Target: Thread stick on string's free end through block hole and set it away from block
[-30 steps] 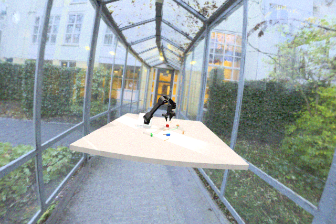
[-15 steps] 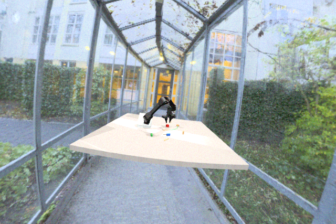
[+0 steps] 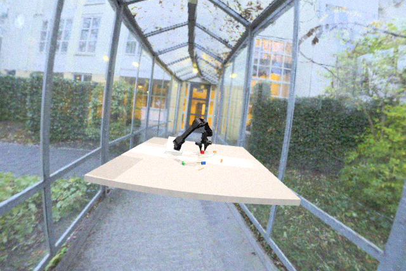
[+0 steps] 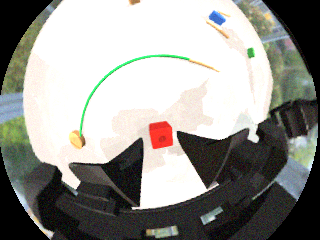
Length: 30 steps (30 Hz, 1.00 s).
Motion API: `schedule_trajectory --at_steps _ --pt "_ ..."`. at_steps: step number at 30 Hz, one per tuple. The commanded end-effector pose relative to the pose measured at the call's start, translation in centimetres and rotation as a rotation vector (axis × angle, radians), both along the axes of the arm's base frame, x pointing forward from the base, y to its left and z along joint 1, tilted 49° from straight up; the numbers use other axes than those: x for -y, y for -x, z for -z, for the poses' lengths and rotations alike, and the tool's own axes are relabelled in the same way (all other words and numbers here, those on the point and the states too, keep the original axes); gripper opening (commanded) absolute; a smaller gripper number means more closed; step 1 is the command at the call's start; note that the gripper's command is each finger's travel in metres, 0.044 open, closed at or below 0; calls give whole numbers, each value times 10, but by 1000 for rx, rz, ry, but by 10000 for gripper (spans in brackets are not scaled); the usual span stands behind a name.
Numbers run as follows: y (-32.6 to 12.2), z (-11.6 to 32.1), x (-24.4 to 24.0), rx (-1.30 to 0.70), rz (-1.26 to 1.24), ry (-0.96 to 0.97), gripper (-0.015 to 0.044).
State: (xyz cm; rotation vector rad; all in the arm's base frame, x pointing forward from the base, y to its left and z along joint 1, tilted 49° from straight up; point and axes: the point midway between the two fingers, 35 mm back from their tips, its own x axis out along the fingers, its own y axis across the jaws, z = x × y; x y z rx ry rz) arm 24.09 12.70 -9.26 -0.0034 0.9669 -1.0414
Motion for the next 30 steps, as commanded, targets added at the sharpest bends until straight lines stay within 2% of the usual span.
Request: schedule_trajectory --at_steps 1,7,13,19,21,30 --pt "0 5 6 -2 -5 5 238" --pt "0 6 8 -2 -4 5 238" --pt "0 5 7 -1 1 3 81" --pt "0 5 7 -1 1 3 41" --pt "0 5 7 -1 1 3 0" --pt "0 3 4 -2 1 2 0"
